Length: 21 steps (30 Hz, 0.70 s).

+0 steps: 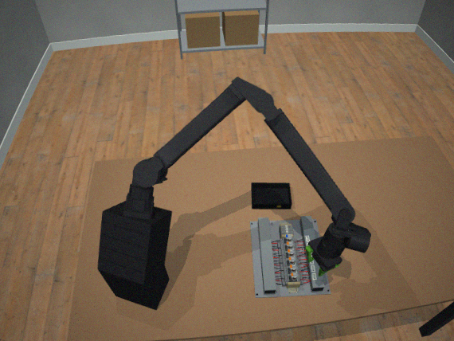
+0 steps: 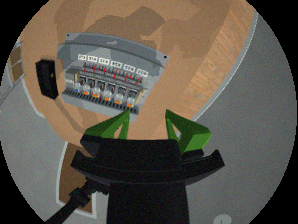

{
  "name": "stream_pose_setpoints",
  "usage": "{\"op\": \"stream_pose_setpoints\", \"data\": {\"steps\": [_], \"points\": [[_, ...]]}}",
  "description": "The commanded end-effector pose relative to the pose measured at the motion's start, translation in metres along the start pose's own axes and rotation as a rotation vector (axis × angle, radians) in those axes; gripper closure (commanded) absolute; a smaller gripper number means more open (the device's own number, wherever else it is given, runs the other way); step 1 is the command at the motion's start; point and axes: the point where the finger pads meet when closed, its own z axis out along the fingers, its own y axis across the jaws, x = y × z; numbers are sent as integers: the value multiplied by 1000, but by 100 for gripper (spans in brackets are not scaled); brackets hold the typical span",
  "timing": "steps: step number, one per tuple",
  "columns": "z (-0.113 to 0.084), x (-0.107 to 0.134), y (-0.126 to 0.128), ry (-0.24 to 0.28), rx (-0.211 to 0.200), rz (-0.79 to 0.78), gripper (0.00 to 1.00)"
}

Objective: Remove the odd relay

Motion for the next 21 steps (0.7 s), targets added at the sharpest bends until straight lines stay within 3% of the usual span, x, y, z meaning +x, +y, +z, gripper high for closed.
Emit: {"op": "stream_pose_setpoints", "data": {"steps": [1,12,21], "points": [[-18,-17,11,-50,32,-192,41],[-10,-8,36,-106,42,-539,41],[-5,-3,52,-136,53,-733,41]]}}
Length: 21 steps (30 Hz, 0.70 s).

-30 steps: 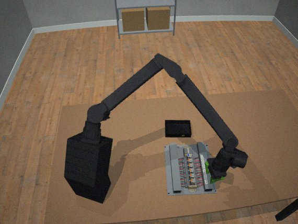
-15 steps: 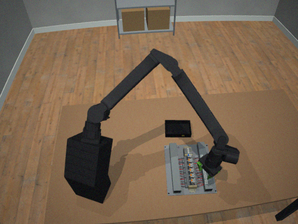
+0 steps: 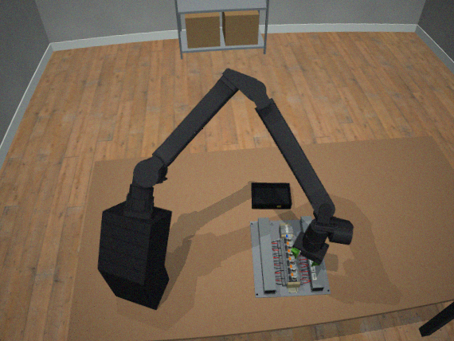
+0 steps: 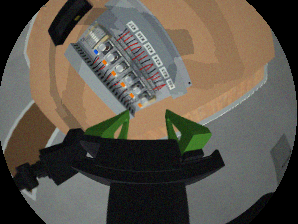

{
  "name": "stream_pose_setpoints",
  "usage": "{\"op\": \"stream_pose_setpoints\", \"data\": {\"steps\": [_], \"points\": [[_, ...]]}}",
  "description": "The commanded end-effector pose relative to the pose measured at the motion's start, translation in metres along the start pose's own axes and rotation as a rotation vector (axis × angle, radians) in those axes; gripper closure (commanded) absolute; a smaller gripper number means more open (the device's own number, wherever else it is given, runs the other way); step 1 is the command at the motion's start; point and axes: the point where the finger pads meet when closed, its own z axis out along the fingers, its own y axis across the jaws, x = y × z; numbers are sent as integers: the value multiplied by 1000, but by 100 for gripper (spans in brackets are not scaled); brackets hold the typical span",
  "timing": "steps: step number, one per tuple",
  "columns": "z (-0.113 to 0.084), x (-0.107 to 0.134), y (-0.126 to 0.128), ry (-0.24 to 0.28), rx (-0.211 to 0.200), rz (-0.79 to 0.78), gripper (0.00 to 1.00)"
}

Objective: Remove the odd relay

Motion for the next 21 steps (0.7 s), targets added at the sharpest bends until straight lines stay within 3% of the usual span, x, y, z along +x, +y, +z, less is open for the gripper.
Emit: {"op": "stream_pose_setpoints", "data": {"steps": [1,21], "points": [[-15,-19,0,-26,44,-175,41],[-10,-22,27,-70,74,-496,41]]}}
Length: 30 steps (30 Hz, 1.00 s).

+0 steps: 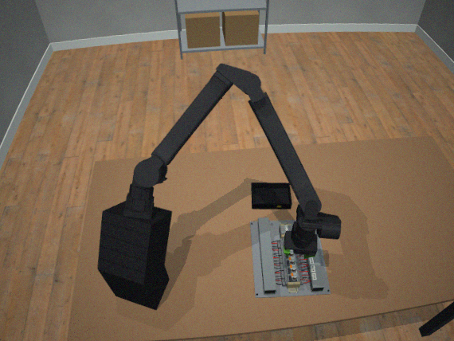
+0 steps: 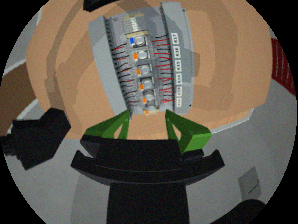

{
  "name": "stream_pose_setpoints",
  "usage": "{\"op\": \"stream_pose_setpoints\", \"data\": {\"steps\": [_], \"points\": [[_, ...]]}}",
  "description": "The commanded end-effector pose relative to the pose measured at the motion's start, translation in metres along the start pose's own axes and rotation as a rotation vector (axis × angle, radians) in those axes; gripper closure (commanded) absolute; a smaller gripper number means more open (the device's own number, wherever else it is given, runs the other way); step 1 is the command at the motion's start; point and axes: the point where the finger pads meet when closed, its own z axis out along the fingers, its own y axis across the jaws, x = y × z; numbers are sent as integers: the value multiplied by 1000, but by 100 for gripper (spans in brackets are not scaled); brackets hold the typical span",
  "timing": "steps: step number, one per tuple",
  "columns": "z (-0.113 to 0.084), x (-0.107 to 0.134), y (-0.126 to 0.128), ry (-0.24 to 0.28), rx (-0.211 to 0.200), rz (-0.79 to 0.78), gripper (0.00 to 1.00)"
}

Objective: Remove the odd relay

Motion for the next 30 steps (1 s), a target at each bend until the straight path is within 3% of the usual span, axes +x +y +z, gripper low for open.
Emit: {"op": "stream_pose_setpoints", "data": {"steps": [1,30], "points": [[-16,-11,-11,-6,48,-107,41],[-16,-15,-5,-15,58,-195,41]]}}
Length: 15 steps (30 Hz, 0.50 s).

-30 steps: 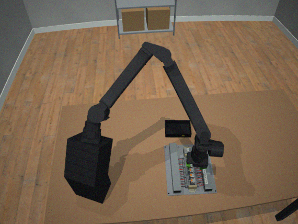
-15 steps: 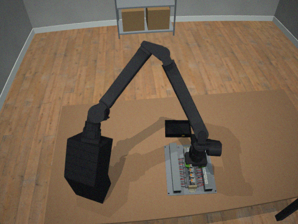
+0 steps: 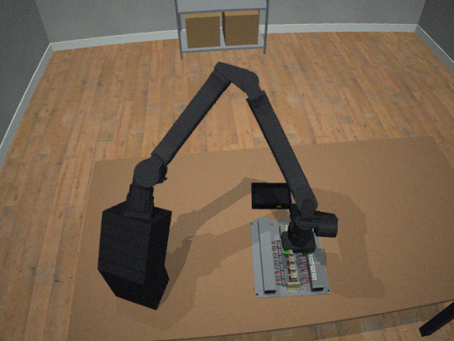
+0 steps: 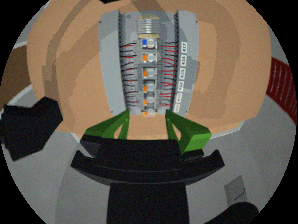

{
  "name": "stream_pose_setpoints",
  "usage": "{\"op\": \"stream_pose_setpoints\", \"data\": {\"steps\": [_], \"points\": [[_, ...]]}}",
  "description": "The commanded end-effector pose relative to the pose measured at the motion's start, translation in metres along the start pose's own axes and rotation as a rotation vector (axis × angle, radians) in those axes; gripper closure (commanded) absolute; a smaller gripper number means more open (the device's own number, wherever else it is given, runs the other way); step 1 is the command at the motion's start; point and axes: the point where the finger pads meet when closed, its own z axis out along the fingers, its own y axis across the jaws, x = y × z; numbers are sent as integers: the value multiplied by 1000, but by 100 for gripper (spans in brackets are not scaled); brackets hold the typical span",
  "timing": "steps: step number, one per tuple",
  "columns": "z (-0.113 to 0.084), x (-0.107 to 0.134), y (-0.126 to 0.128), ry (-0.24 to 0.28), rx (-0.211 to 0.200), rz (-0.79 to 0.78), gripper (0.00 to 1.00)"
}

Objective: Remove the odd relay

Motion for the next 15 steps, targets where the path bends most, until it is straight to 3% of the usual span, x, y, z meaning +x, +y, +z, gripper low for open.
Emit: {"op": "stream_pose_setpoints", "data": {"steps": [1,15], "points": [[-15,-9,-13,0,39,-42,41],[-16,-7,-13,1,39,-38,41]]}}
